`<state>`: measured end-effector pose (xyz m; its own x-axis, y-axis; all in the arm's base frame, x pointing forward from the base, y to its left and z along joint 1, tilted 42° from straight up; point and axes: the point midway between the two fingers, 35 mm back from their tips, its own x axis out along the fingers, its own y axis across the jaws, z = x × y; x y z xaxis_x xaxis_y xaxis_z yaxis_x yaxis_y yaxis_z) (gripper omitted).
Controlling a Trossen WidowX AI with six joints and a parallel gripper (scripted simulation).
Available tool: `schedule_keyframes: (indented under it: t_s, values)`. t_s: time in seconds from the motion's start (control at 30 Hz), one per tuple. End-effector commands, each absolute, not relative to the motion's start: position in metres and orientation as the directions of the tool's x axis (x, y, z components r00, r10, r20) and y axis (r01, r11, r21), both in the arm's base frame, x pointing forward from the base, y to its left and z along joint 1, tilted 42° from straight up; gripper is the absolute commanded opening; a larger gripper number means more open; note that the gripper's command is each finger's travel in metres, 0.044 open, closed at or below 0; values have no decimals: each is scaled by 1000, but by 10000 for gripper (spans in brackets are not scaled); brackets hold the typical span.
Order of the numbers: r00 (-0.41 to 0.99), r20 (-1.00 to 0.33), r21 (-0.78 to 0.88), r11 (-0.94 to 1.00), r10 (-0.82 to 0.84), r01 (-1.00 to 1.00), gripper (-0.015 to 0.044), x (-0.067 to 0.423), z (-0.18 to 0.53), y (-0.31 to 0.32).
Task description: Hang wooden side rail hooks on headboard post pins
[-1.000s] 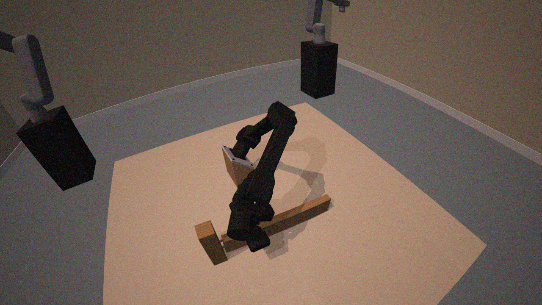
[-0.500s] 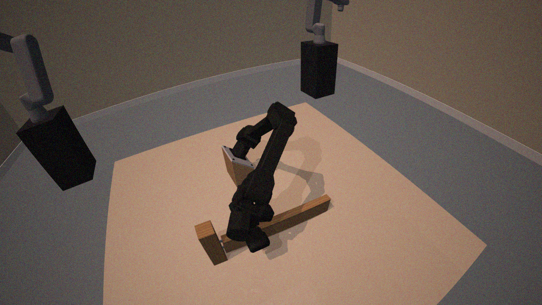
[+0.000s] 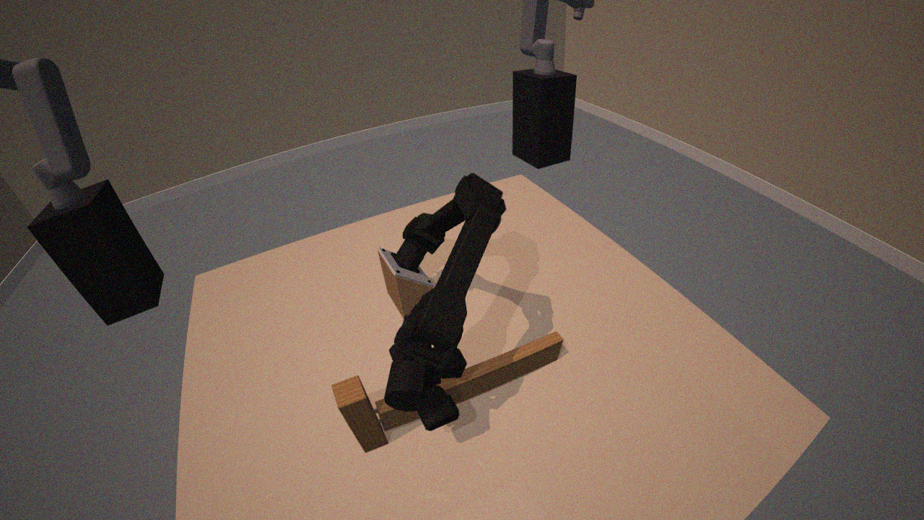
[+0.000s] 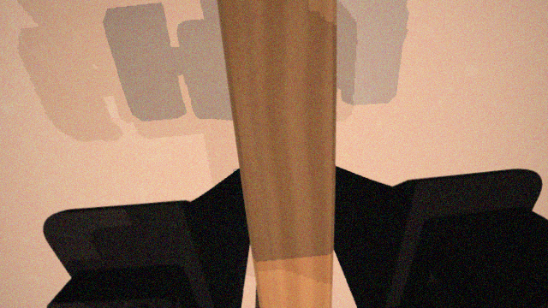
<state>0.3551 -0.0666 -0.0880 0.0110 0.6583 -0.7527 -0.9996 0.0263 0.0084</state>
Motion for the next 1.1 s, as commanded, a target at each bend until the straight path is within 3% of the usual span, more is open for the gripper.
schedule_keyframes:
  t_s: [0.0,1.07]
  values:
    - [20,-756,5,36,654,-999,0,355,-88,-73]
    - [20,-756,5,36,654,-999,0,355,-90,-74]
